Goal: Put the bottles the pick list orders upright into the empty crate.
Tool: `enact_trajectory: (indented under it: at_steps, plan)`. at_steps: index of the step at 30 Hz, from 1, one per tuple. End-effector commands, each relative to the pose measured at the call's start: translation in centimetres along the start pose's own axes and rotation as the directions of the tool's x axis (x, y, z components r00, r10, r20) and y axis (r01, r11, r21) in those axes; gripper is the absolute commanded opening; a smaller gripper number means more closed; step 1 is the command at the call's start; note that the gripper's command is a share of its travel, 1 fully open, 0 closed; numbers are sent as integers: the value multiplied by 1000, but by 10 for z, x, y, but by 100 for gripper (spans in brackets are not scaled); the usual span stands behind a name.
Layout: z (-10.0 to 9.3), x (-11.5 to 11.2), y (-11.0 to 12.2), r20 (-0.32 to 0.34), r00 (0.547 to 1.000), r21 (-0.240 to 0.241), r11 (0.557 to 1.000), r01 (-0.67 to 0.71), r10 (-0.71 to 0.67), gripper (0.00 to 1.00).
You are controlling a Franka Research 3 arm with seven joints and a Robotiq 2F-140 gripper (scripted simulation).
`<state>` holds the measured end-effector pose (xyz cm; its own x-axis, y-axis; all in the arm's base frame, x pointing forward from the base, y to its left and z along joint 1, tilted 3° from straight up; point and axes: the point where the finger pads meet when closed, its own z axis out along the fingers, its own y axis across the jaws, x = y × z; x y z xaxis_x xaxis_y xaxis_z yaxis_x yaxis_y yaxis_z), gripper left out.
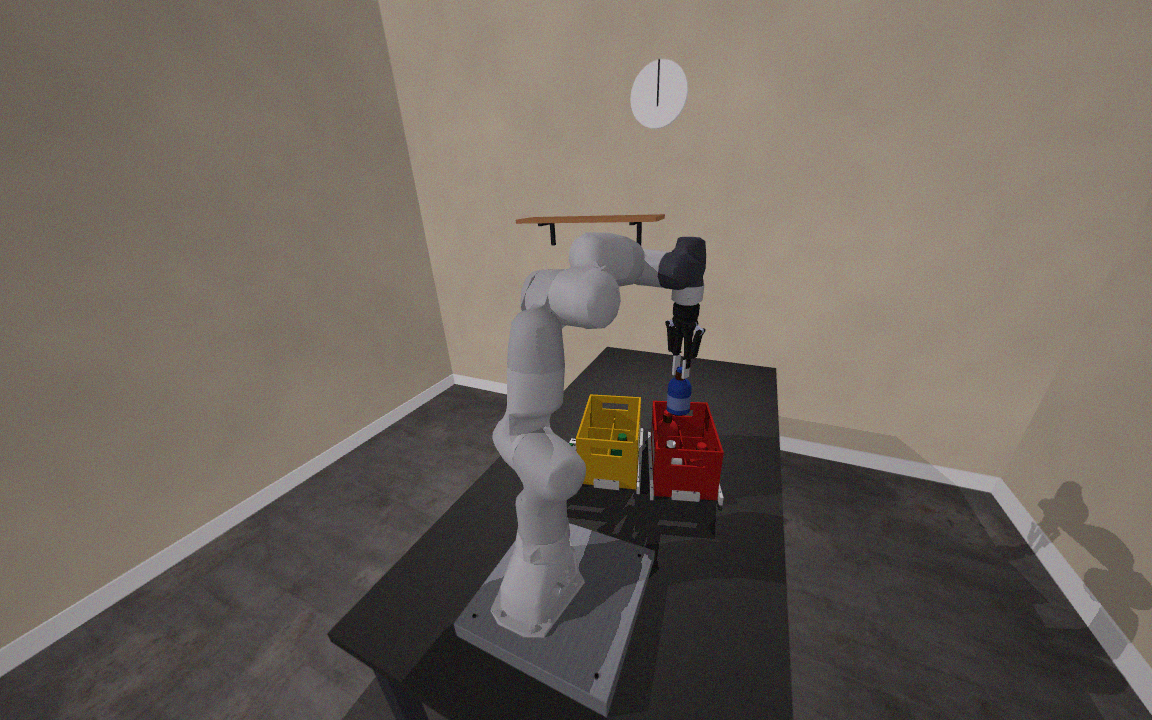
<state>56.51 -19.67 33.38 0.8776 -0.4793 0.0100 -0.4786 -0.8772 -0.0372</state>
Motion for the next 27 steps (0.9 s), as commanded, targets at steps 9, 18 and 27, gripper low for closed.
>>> enact_trajectory:
  at_steps: [9,18,27]
  plan:
    - [-7,-12,-13,-22,1000,6,1000,-11,11,0]
    - [-6,-25,-21,-22,1000,6,1000,-11,11,0]
    - [-6,-39,-29,-22,1000,6,1000,-11,11,0]
